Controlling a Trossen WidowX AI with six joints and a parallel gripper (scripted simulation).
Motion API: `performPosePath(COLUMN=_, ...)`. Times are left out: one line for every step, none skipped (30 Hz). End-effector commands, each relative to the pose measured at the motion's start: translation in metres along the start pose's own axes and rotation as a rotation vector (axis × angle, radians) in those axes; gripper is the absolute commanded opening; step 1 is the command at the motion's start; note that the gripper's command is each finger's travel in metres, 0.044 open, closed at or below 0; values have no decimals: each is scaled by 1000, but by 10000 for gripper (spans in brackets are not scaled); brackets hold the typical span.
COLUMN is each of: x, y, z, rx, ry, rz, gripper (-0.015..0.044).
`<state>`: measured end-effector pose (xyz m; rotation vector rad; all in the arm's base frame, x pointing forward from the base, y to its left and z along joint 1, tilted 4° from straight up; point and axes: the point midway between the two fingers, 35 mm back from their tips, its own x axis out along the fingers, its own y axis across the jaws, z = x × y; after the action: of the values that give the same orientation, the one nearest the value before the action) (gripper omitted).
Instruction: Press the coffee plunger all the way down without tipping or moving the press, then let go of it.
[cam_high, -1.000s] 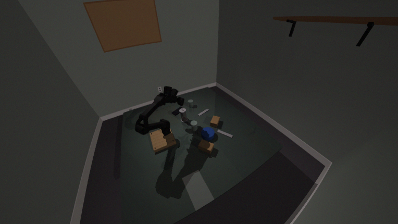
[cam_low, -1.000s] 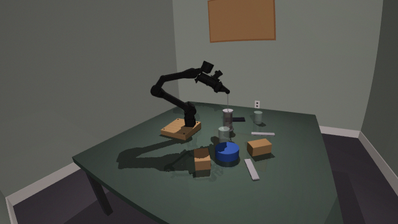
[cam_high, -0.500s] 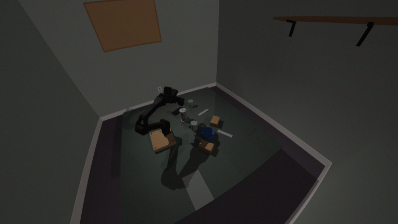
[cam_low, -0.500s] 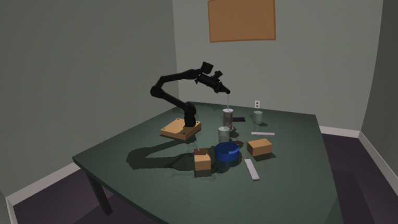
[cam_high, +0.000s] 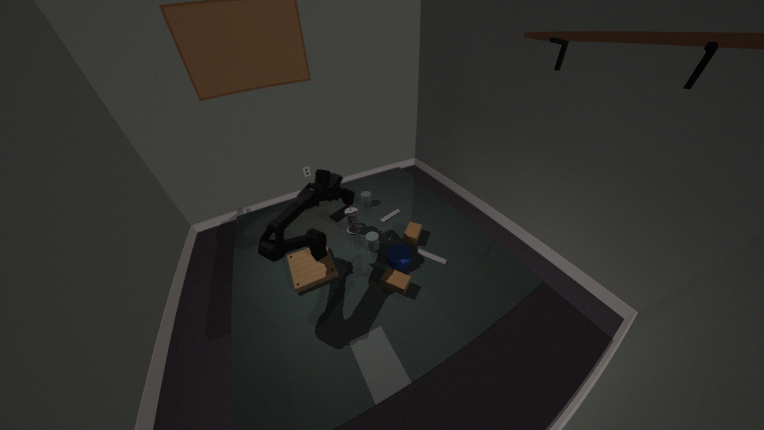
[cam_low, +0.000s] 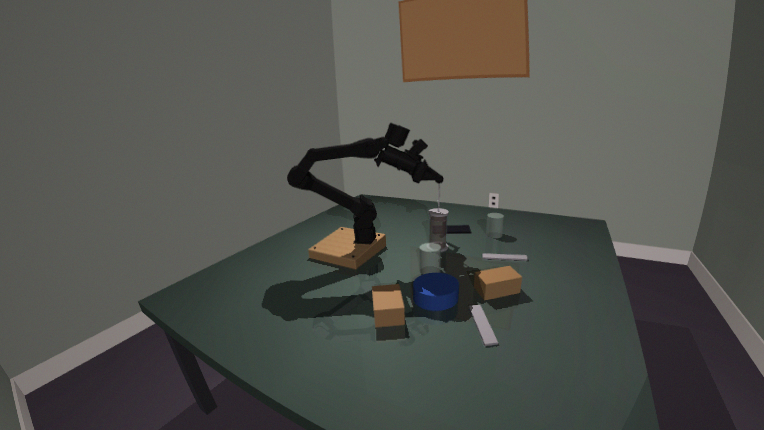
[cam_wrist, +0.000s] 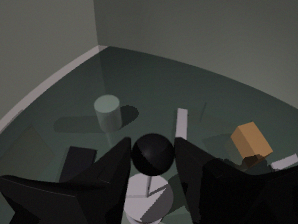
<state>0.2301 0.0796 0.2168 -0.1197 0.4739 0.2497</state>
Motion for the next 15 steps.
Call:
performPosePath(x=11, y=1, z=-27, rx=-12, ry=60, rz=1, gripper=116)
performPosePath(x=12, y=1, z=-28, rx=-12, ry=60, rz=1, gripper=116)
performPosePath(x=13, y=1, z=-29, rx=-12, ry=60, rz=1, gripper=116)
performPosePath(x=14, y=1, z=-31, rx=-12, ry=60, rz=1, gripper=116)
performPosePath(x=15, y=1, z=-32, rx=-12, ry=60, rz=1, gripper=116)
performPosePath(x=16, y=1, z=-34, rx=-12, ry=60, rz=1, gripper=116)
performPosePath(x=17, y=1, z=-35, rx=-12, ry=60, rz=1, gripper=116)
performPosePath(x=18, y=1, z=-36, rx=-12, ry=60, rz=1, gripper=116)
performPosePath(x=19, y=1, z=-38, rx=-12, ry=60, rz=1, gripper=116)
performPosePath(x=19, y=1, z=-39, rx=-12, ry=60, rz=1, gripper=116)
performPosePath(x=20, y=0, z=-41, rx=-12, ry=60, rz=1, gripper=116)
performPosePath(x=21, y=0, z=-42, rx=-12, ry=60, rz=1, gripper=116)
performPosePath(x=22, y=0, z=-43, rx=-12, ry=60, rz=1, gripper=116)
performPosePath(x=23, y=0, z=-45, rx=-12, ry=60, rz=1, gripper=116)
performPosePath(x=24, y=0, z=-46, rx=-12, ry=60, rz=1, gripper=116)
